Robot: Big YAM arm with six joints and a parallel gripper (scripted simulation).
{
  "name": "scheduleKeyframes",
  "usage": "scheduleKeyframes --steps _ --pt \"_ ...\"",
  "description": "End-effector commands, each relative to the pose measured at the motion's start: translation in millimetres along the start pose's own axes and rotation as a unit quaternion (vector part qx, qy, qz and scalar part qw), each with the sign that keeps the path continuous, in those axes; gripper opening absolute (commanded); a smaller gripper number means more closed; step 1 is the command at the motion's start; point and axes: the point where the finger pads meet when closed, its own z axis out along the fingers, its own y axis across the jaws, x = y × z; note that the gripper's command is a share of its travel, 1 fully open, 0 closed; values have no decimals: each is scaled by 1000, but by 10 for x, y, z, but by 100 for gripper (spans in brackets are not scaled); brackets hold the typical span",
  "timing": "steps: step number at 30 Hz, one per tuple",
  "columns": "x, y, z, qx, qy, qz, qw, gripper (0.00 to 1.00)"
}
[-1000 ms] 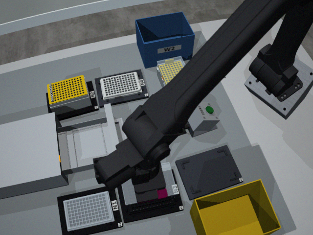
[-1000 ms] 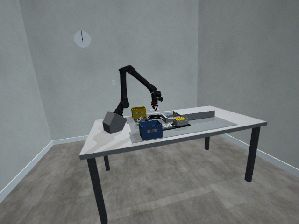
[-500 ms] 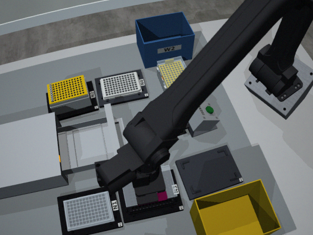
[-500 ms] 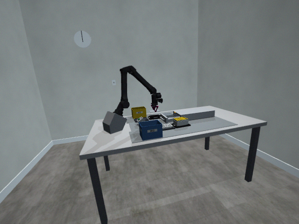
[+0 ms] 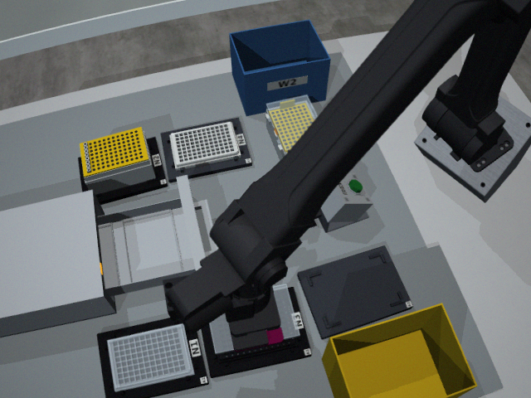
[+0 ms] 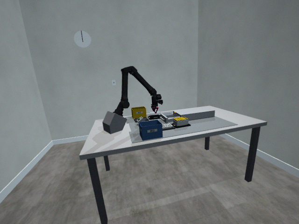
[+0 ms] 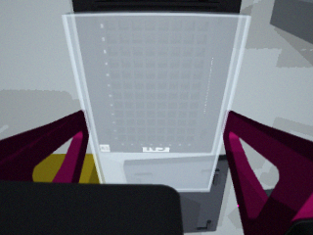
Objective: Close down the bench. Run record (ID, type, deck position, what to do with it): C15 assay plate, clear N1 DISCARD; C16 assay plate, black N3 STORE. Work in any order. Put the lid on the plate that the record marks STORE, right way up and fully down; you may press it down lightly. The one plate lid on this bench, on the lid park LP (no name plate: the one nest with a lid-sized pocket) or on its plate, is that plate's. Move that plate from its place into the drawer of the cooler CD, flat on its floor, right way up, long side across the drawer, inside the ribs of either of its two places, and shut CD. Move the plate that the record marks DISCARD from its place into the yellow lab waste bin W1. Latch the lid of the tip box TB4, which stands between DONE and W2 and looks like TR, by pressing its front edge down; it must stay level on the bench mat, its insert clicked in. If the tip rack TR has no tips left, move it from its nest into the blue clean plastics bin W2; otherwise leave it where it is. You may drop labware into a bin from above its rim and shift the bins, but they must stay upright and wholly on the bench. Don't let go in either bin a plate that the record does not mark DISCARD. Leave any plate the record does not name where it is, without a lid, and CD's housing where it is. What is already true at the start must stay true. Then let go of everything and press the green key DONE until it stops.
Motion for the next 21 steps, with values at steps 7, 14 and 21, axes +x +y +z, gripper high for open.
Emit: scheduleKeyframes --steps 7,14,21 --pt "20 26 194 0 3 1 1000 0" --pt "15 12 260 1 3 2 1000 0" --pt "23 19 348 0 3 1 1000 0"
